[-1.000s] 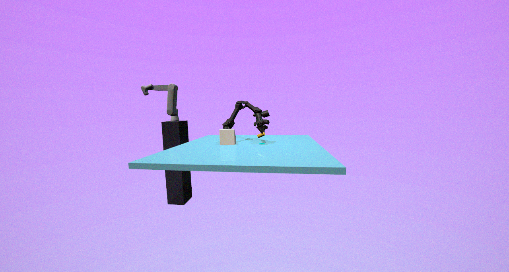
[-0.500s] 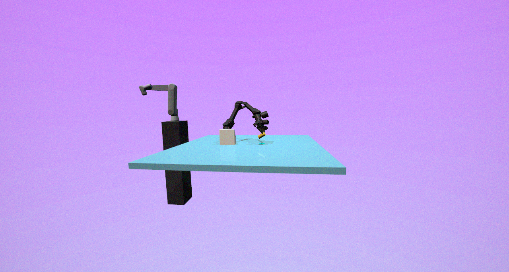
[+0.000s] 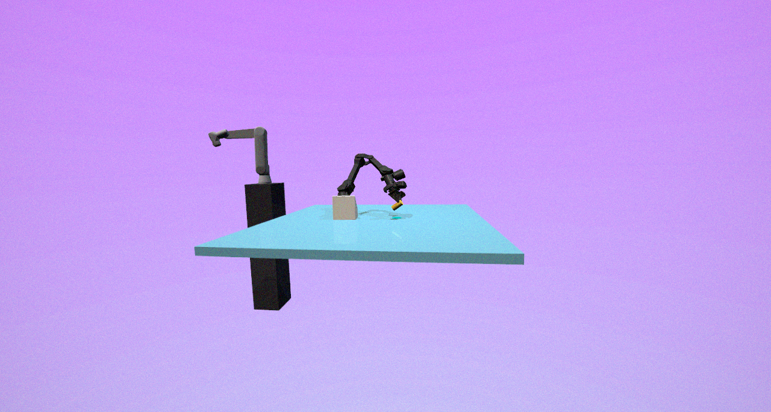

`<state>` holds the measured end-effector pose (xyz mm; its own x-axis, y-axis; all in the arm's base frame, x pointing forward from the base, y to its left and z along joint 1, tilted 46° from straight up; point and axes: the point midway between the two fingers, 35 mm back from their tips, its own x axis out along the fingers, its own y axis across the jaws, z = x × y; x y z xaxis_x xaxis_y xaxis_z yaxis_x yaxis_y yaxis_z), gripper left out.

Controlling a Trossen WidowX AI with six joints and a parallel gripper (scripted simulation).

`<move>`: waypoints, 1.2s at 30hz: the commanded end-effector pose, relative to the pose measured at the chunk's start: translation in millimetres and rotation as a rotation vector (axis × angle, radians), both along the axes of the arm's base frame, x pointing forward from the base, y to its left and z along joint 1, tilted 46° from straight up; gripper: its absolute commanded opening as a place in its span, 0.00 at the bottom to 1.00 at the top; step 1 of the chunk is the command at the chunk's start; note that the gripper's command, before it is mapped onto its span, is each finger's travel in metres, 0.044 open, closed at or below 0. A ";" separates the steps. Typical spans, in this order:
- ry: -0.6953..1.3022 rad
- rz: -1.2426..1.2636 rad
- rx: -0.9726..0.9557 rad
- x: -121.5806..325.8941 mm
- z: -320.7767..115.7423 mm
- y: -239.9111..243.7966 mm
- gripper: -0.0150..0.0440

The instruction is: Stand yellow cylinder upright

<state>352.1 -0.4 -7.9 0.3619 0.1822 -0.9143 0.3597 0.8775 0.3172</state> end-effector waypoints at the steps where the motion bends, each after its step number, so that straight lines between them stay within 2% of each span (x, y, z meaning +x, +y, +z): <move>1: -0.022 -0.018 -0.015 0.1 0.5 -0.6 0.43; 36: -0.215 -0.141 -0.085 -0.3 7.8 2.3 0.43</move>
<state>352.3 2.7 -1.7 0.5484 0.0570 -0.8343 0.4044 0.8552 0.3242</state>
